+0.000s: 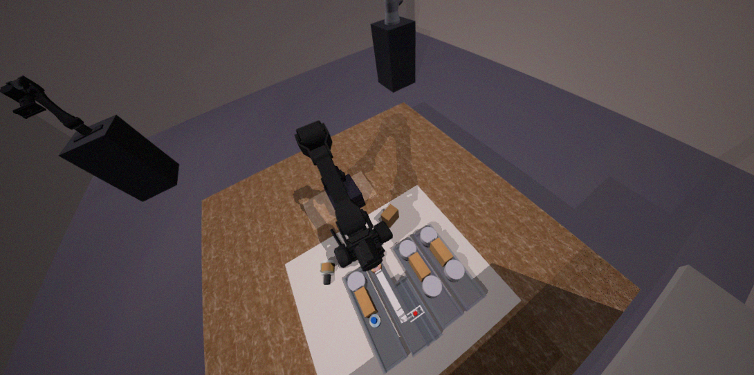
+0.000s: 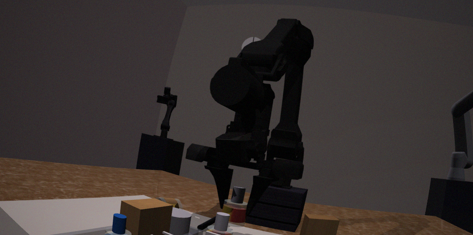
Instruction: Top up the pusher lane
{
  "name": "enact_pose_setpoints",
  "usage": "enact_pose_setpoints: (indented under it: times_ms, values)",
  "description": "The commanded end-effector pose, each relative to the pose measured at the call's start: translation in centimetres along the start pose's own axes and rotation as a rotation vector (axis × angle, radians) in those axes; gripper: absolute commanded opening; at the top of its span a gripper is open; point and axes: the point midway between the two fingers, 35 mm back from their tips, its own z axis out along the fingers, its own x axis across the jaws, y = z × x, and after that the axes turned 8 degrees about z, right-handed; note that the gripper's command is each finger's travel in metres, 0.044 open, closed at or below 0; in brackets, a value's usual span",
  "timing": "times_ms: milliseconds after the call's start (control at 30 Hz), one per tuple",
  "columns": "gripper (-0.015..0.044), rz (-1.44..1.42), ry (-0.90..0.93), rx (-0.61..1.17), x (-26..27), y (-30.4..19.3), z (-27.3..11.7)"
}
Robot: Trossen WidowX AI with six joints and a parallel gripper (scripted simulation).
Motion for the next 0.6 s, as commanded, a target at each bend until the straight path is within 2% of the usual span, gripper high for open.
enact_pose_setpoints:
  times_ms: [0,567]
  values:
    - [0.0000,-0.003,-0.005,0.001,-0.15,0.03,1.11]
    - [0.0000,-0.003,-0.005,0.001,-0.11,0.37,2.03]
